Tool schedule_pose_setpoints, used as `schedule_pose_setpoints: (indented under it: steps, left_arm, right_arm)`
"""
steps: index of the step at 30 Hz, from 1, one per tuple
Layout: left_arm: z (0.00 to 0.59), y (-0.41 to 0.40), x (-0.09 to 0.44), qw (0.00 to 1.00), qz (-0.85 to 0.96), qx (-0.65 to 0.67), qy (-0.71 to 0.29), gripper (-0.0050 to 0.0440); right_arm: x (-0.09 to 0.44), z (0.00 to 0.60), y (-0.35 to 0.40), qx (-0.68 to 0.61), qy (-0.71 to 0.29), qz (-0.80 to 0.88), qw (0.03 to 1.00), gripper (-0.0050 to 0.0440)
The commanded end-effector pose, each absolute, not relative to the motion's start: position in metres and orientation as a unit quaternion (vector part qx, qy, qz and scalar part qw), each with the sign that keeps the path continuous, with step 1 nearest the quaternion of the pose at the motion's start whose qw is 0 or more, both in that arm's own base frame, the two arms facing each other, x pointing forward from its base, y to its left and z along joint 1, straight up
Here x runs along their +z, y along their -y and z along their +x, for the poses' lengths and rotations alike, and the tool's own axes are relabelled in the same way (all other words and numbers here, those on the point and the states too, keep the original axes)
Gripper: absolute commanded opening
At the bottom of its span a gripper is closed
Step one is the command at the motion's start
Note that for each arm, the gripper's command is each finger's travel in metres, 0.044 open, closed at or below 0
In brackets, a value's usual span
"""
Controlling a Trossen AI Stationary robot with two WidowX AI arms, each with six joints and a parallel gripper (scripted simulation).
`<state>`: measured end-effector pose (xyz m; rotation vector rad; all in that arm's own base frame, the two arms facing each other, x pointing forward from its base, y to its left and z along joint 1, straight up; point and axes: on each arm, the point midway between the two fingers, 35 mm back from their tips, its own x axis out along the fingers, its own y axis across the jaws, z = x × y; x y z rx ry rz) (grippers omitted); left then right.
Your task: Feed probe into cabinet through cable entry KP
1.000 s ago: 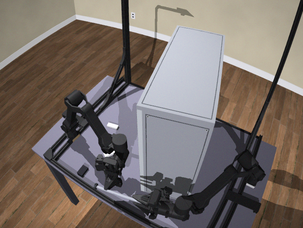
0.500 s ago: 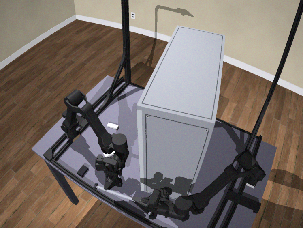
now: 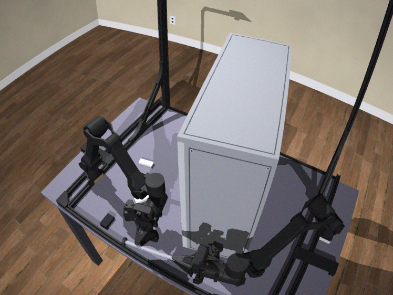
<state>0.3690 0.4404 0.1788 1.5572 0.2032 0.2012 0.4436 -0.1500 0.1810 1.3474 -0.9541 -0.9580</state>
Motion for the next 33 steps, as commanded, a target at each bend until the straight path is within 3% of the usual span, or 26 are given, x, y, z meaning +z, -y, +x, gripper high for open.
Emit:
schedule_pose_setpoints:
  steps: [1, 13, 25, 33]
  left_arm:
    - [0.369, -0.441, 0.179, 0.701, 0.701, 0.092, -0.092, 0.0]
    - [0.369, -0.441, 0.179, 0.701, 0.701, 0.092, -0.092, 0.0]
    - [0.369, -0.441, 0.179, 0.701, 0.701, 0.092, -0.092, 0.0]
    - [0.369, -0.441, 0.179, 0.701, 0.701, 0.092, -0.092, 0.0]
  right_arm:
    - [0.181, 0.443, 0.15, -0.41, 0.41, 0.576, 0.576, 0.0144]
    - [0.181, 0.443, 0.15, -0.41, 0.41, 0.576, 0.576, 0.0432]
    - [0.181, 0.442, 0.147, -0.41, 0.409, 0.576, 0.576, 0.044]
    - [0.181, 0.427, 0.099, -0.41, 0.408, 0.576, 0.578, 0.044]
